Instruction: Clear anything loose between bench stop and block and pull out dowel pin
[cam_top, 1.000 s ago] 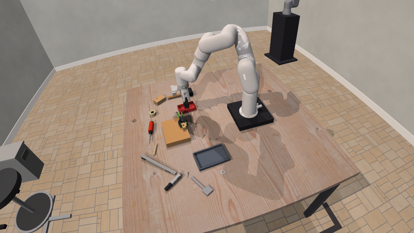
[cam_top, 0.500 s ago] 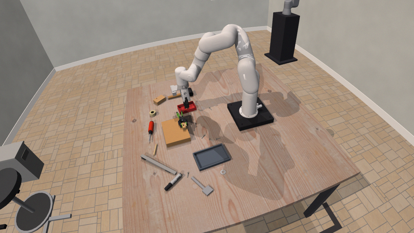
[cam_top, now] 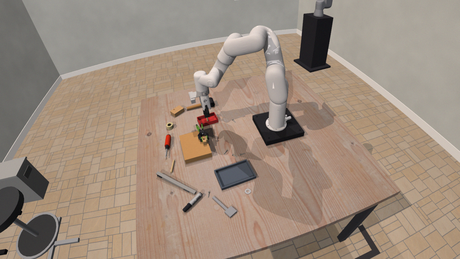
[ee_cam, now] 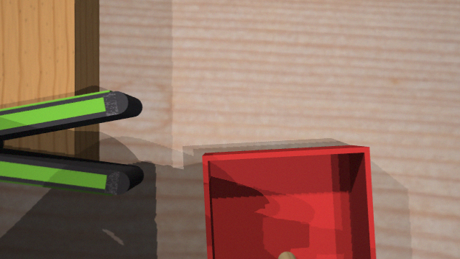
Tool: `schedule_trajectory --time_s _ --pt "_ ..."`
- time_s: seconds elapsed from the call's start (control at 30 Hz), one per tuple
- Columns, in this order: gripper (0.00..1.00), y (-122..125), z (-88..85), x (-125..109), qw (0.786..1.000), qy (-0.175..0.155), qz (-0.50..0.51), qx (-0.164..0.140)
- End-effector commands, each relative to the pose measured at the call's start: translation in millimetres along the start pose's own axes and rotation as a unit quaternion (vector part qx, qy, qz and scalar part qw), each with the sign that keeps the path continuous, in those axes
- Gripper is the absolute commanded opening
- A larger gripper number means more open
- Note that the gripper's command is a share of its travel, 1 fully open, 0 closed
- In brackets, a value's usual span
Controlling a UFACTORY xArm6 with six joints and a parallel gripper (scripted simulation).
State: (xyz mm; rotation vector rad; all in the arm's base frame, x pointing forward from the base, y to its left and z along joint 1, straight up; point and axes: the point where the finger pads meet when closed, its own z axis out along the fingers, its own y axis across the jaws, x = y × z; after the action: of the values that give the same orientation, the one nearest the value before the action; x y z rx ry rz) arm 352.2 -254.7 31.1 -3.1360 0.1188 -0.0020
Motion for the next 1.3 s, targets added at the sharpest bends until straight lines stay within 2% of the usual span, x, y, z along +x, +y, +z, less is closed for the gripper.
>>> schedule_trajectory --time_s 0.0,0.37,0.43,0.77,0.93,1.27 --pt "0.28 1 -13.8 1 1.0 0.002 0.0 -0.001" --pt "0.28 1 -53.9 1 1.0 0.002 0.0 -0.001" --pt "0.28 1 -53.9 1 1.0 0.002 0.0 -0.001" --pt "0.28 1 -84.0 1 1.0 0.002 0.0 -0.001" --pt "0.28 1 -92.9 1 1.0 0.002 0.0 -0.001" --pt "0.28 1 -98.2 1 1.0 0.002 0.0 -0.001"
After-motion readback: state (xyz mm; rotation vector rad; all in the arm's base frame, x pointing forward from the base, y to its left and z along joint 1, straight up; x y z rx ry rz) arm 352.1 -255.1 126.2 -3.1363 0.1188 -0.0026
